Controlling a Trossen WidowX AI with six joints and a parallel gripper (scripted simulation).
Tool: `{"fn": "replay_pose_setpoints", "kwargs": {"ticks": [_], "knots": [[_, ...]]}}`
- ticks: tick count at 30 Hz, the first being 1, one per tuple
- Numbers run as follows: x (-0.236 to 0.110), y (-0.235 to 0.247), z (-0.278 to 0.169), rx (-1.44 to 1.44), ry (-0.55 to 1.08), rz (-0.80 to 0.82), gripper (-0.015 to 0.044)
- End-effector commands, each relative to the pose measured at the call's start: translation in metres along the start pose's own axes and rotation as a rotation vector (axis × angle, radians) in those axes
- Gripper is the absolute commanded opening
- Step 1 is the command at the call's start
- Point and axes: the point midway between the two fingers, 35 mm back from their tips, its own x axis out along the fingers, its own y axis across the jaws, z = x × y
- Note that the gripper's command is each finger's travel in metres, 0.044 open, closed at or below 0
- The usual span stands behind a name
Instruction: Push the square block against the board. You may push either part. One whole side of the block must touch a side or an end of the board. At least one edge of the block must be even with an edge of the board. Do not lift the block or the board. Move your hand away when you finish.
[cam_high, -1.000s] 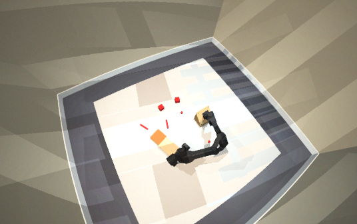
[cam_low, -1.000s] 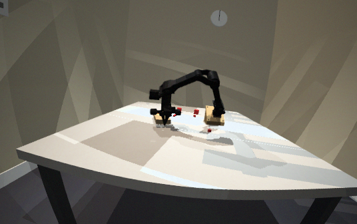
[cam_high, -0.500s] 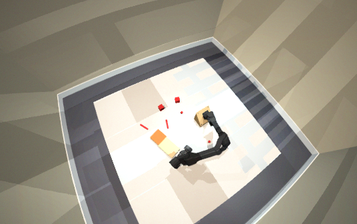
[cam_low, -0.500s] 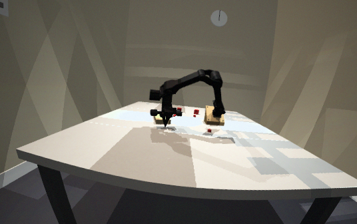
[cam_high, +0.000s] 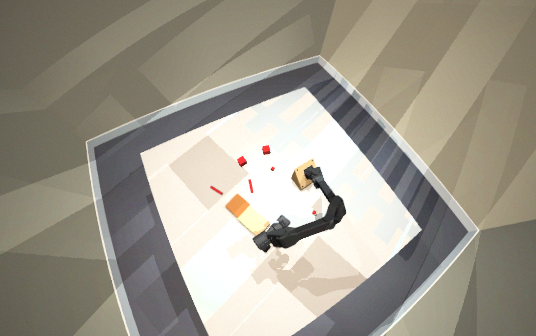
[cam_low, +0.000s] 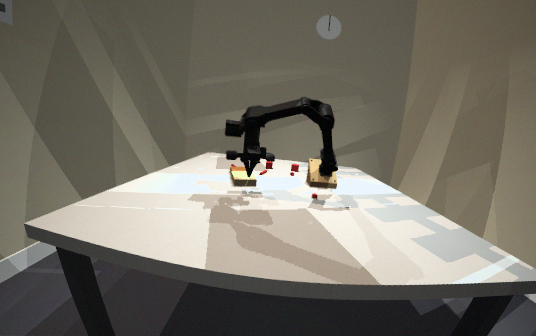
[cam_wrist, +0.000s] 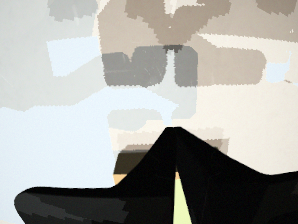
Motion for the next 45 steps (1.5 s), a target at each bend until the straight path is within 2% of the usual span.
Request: {"fn": "replay_pose_setpoints", "kwargs": {"ticks": [1, 18, 36, 45], "knots": [[-0.001, 0.0, -0.017, 0.082, 0.007, -0.003, 0.0], [-0.006, 0.02, -0.125, 0.656, 0.03, -0.01, 0.0], [-0.005, 0.071, -0.228, 1.266, 0.012, -0.004, 0.0], [-0.005, 0.08, -0.24, 1.349, 0.007, -0.002, 0.0]]}}
